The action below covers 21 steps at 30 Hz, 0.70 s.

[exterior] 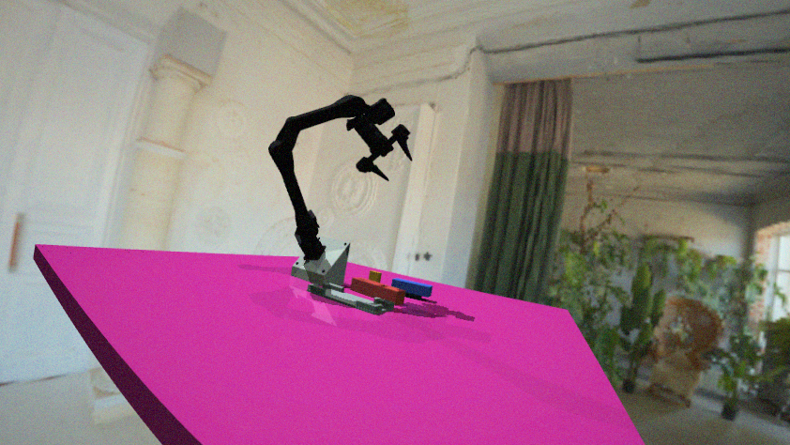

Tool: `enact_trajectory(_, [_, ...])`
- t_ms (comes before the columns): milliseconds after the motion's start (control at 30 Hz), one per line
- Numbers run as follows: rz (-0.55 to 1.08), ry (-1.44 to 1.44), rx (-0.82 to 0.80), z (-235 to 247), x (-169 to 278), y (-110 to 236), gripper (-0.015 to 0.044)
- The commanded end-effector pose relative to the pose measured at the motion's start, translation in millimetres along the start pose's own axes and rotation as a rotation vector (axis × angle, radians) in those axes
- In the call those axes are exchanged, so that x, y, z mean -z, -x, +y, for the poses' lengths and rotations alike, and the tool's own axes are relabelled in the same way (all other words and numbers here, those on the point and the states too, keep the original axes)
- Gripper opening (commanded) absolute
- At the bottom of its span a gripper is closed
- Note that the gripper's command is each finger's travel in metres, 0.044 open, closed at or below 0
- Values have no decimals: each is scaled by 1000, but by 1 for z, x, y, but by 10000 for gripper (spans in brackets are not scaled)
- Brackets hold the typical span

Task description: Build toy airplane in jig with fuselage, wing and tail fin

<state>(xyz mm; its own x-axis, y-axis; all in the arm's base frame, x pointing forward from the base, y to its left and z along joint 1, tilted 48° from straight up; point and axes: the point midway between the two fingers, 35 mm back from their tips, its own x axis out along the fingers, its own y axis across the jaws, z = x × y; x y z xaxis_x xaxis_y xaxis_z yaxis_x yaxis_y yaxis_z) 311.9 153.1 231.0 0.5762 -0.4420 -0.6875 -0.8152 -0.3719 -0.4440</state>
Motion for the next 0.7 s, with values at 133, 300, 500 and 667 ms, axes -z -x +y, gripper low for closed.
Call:
enact_trajectory(133, [199,-723,-257,55,-8,-91,440])
enact_trajectory(300, [345,-1031,-327,85,-5,-122,440])
enact_trajectory(500, [566,-1390,-370,127,0,-153,440])
enact_trajectory(667, [791,-1676,-360,164,5,-173,440])
